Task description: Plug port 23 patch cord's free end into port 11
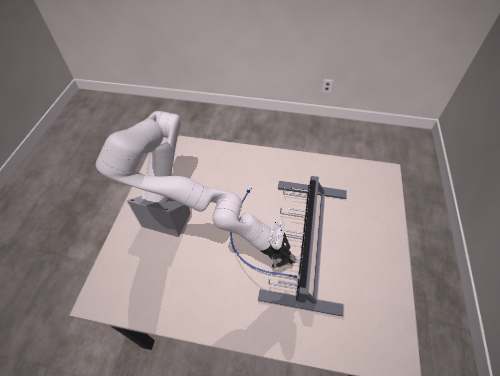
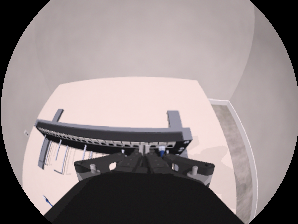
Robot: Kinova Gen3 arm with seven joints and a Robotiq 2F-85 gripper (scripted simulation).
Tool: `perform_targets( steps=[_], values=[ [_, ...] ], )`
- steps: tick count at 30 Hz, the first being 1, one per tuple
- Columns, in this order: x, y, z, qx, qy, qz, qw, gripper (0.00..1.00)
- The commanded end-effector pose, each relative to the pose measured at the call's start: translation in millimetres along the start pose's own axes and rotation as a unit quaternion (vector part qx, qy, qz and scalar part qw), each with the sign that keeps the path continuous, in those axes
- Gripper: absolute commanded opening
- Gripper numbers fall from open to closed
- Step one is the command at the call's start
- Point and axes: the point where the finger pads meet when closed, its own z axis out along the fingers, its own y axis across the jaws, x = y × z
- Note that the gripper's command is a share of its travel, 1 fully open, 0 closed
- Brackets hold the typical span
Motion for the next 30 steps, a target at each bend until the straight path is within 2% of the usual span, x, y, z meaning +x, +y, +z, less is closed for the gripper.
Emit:
perform_targets(
  steps=[1, 4, 8, 17, 19, 25, 30],
  values=[
    [1.3, 0.6, -1.7, -0.001, 0.001, 0.0, 1.0, 0.0],
    [1.3, 0.5, -5.6, -0.001, 0.001, 0.0, 1.0, 0.0],
    [1.2, 0.5, -24.0, -0.001, 0.001, 0.0, 1.0, 0.0],
    [1.1, 0.4, -98.5, -0.001, 0.001, 0.0, 1.0, 0.0],
    [1.1, 0.4, -98.5, -0.001, 0.001, 0.0, 1.0, 0.0],
    [1.0, 0.3, -133.0, -0.001, 0.001, 0.0, 1.0, 0.0],
    [1.0, 0.3, -140.5, -0.001, 0.001, 0.0, 1.0, 0.0]
  ],
)
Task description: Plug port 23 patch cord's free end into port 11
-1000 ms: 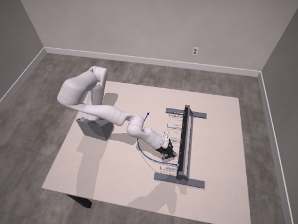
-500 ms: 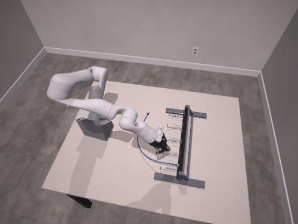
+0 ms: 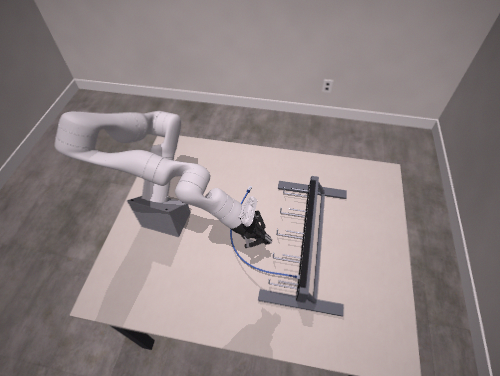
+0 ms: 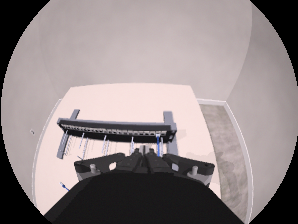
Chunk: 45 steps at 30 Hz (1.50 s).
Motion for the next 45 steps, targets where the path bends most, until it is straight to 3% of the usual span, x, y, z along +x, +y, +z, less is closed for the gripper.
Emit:
perform_targets(
  steps=[1, 12, 23, 31, 38, 40, 45],
  values=[
    [2.0, 4.5, -7.4, -0.005, 0.005, 0.002, 1.0, 0.0],
    [1.3, -0.5, -5.7, -0.002, 0.001, 0.01, 1.0, 0.0],
    [-3.8, -28.2, 3.4, 0.01, -0.025, 0.056, 0.998, 0.0],
    [-16.6, -76.4, 17.4, 0.022, -0.074, 0.143, 0.987, 0.0],
    [-37.3, -130.8, 30.1, 0.017, -0.133, 0.249, 0.959, 0.0],
    [-37.3, -130.8, 30.1, 0.017, -0.133, 0.249, 0.959, 0.0],
    [-57.4, -171.7, 37.1, -0.003, -0.176, 0.335, 0.925, 0.0]
  ],
)
